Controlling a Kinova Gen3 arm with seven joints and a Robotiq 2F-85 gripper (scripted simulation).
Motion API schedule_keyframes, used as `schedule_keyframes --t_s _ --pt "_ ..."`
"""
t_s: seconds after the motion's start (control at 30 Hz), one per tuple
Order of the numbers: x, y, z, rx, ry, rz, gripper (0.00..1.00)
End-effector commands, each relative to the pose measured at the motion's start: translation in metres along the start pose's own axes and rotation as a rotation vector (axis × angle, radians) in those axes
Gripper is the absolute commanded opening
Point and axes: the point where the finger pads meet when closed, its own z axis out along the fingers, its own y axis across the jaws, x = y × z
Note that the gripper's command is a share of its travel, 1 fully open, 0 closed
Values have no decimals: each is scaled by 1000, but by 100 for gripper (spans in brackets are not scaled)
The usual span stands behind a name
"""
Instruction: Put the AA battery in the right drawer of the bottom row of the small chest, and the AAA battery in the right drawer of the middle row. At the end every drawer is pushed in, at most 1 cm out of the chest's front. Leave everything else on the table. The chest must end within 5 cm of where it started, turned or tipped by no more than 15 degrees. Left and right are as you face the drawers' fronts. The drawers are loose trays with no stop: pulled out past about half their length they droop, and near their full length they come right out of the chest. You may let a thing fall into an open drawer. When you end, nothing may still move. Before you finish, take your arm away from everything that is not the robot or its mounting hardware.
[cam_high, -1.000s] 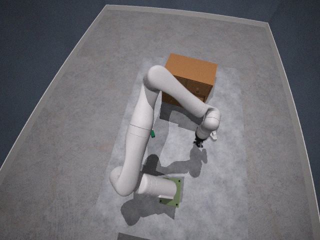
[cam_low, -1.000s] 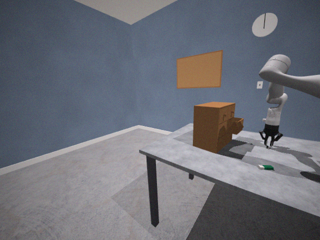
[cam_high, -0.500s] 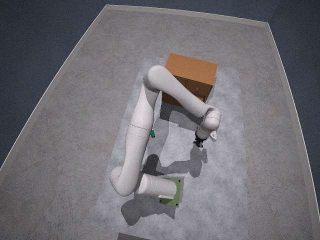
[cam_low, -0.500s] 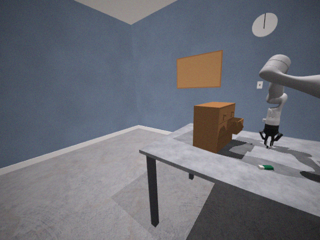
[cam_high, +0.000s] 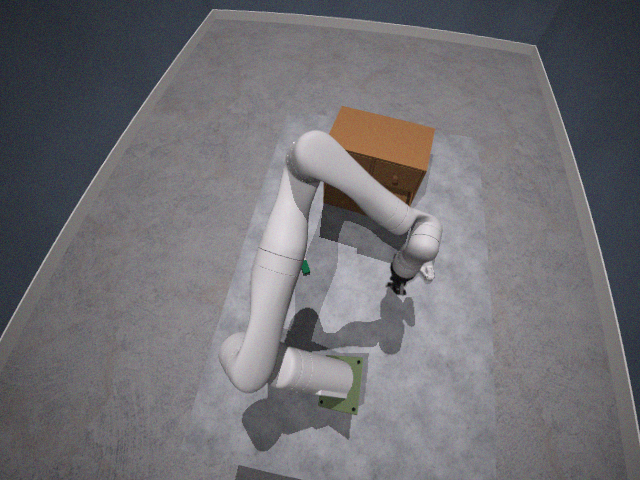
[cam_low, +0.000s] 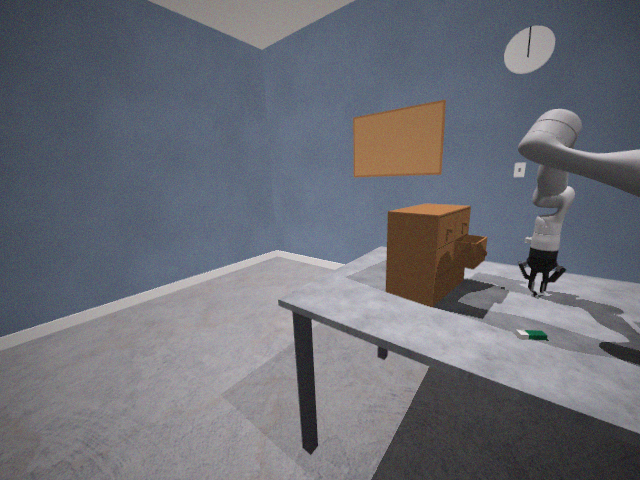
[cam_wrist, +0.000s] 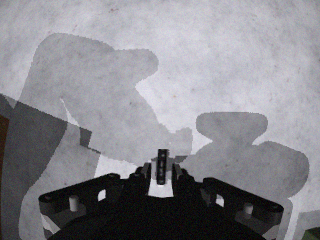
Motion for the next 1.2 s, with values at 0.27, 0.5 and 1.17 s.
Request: schedule_keyframes --t_s 0.27,0.5,1.17 --pt "0 0 4 1 1 0 24" --pt "0 0 15 1 1 0 24" --pt "0 0 16 1 1 0 24"
